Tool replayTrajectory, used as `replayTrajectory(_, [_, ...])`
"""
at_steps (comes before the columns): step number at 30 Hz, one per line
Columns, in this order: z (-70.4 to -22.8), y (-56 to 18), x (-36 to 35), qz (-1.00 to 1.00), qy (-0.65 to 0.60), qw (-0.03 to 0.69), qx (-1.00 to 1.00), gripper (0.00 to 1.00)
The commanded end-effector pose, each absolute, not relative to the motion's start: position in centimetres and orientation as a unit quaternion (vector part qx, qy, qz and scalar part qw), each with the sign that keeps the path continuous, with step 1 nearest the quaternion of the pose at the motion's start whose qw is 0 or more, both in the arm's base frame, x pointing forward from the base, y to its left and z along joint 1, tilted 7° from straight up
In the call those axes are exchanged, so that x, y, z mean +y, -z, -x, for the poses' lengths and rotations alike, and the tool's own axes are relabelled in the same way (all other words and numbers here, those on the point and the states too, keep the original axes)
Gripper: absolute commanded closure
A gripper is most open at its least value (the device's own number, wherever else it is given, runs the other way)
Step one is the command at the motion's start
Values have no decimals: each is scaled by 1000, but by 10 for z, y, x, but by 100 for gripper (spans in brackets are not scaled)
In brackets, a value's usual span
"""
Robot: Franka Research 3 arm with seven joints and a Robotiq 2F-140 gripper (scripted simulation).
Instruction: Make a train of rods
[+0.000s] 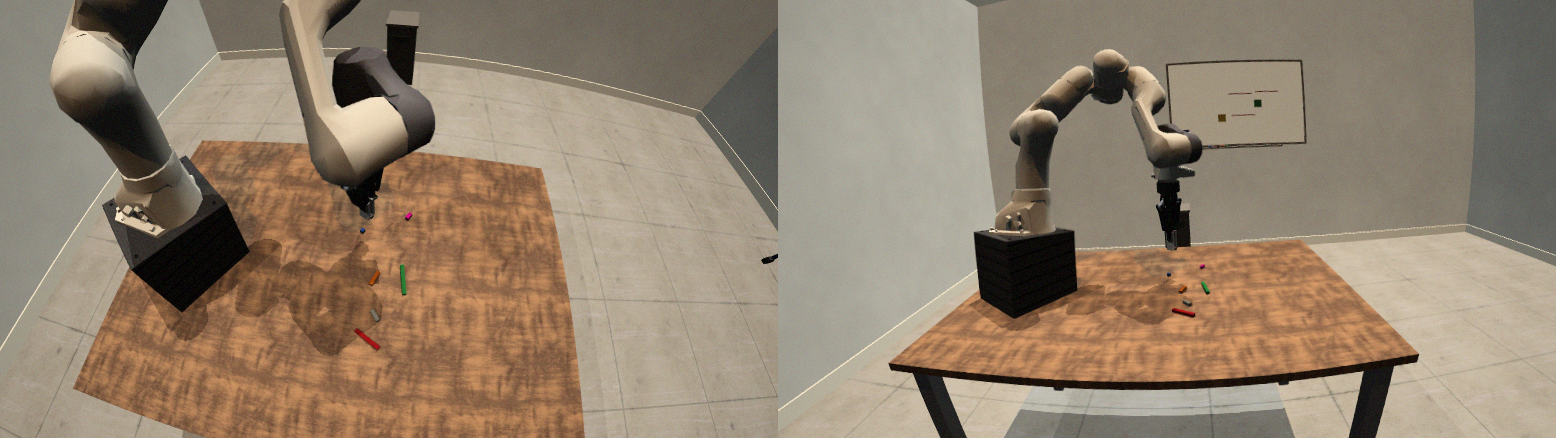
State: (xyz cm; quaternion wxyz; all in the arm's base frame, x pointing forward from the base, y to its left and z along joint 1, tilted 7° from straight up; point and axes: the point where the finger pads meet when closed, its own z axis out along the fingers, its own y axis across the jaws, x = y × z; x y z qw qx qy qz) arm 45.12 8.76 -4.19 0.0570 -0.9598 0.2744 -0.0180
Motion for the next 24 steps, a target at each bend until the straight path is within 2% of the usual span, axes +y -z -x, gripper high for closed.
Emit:
replayTrajectory(1, [-453, 43, 87, 958, 21, 55, 280, 97])
replayTrajectory(24, [-457, 104, 93, 958, 21, 55, 280, 97])
